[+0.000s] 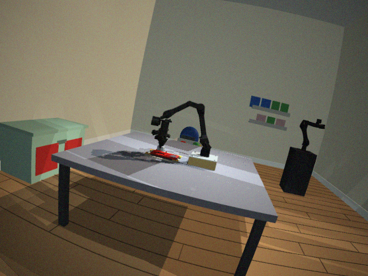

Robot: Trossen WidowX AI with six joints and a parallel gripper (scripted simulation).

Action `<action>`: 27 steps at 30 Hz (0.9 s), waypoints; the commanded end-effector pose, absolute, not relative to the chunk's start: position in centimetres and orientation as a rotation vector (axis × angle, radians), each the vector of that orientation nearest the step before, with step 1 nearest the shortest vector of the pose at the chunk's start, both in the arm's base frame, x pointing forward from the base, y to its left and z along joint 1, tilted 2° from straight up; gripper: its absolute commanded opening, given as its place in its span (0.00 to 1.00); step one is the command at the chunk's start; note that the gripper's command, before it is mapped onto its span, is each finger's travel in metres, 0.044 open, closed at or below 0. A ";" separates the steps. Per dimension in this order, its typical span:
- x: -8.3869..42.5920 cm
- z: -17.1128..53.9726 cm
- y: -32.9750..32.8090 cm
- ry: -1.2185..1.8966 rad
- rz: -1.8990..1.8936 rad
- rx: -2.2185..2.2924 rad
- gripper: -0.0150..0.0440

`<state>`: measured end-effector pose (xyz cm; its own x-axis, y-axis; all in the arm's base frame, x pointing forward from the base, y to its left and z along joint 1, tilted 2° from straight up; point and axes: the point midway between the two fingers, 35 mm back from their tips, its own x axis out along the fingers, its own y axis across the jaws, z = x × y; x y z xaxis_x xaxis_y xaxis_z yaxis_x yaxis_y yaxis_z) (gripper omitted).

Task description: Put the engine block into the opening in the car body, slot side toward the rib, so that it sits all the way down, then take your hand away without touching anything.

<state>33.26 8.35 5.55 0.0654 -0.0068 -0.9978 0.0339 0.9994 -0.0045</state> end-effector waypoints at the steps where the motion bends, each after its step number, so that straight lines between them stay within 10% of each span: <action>1: 33.4 5.5 8.3 1.503 -0.059 0.045 0.52; 27: 33.5 5.5 8.3 1.503 -0.007 -0.011 0.52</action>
<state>33.38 8.32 5.48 0.0648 -0.0073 -0.9979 0.0008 1.0000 -0.0073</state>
